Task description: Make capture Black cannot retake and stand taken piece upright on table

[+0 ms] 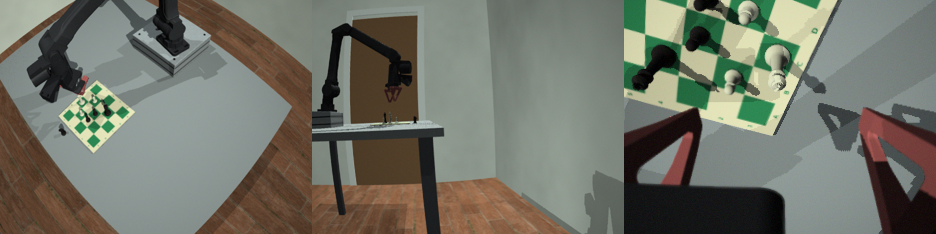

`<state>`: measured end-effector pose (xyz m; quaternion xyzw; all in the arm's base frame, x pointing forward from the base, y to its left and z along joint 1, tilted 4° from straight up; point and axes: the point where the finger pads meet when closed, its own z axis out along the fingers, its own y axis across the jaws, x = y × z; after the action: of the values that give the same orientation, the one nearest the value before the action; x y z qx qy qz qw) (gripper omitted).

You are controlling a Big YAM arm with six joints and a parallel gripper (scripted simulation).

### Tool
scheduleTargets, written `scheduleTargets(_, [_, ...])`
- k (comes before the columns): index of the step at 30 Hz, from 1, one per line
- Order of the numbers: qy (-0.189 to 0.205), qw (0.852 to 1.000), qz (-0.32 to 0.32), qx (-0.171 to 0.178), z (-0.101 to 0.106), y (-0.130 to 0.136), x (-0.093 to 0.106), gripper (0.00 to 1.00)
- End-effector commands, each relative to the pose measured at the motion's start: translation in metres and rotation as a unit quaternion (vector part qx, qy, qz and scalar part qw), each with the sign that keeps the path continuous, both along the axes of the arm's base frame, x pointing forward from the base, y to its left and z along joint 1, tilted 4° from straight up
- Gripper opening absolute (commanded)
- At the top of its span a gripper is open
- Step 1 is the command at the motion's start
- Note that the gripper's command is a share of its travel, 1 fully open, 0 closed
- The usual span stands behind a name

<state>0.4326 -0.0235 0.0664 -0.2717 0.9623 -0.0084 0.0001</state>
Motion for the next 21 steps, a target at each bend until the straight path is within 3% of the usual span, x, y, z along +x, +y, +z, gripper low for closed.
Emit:
scheduleTargets(1, [-0.024, 0.99, 0.138, 0.001, 0.02, -0.005, 0.004, 1.0])
scheduleTargets(6, [-0.024, 0.968, 0.249, -0.002, 0.019, -0.009, -0.006, 1.0])
scheduleTargets(12, [-0.036, 0.926, 0.377, -0.003, 0.019, -0.01, -0.009, 1.0])
scheduleTargets(13, [-0.041, 0.917, 0.396, -0.003, 0.019, -0.01, -0.009, 0.4])
scheduleTargets(14, [-0.047, 0.908, 0.416, -0.003, 0.019, -0.01, -0.009, 0.4])
scheduleTargets(17, [-0.054, 0.907, 0.417, -0.007, 0.025, -0.01, -0.003, 0.4])
scheduleTargets(18, [-0.071, 0.906, 0.417, -0.016, 0.039, -0.012, 0.013, 0.4])
scheduleTargets(21, [-0.052, 0.907, 0.418, -0.005, 0.022, -0.011, 0.004, 0.4])
